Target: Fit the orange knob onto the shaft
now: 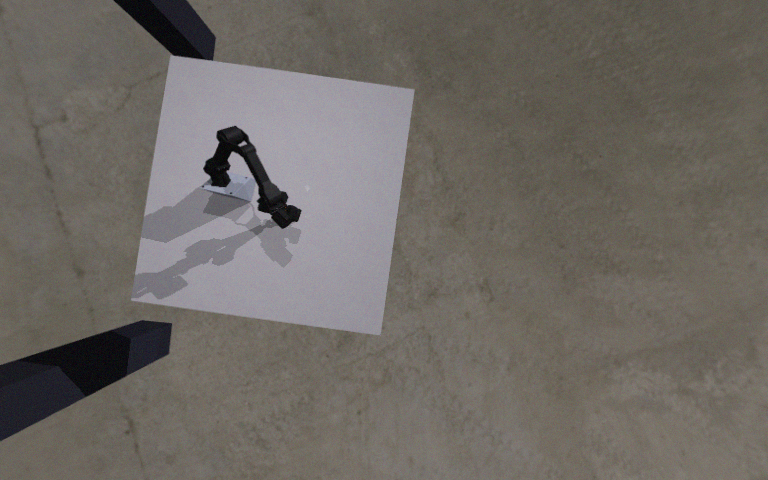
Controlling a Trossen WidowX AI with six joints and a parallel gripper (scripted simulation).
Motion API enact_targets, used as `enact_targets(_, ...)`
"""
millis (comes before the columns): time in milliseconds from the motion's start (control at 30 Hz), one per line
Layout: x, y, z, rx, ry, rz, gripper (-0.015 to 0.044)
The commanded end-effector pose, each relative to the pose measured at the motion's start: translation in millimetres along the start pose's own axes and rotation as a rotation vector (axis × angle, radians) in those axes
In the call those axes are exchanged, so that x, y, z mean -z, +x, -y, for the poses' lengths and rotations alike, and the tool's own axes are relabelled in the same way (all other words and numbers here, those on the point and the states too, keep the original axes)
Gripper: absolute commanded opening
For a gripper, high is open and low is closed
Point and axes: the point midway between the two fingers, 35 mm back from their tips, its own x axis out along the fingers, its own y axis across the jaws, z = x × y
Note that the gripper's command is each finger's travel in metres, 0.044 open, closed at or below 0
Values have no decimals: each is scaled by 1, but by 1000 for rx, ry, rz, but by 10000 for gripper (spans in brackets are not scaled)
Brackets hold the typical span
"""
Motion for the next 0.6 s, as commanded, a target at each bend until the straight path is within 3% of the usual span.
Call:
enact_targets(0,0,0,-1,2,-6,-2,0)
enact_targets(567,-1,-2,0,2,-6,-2,0)
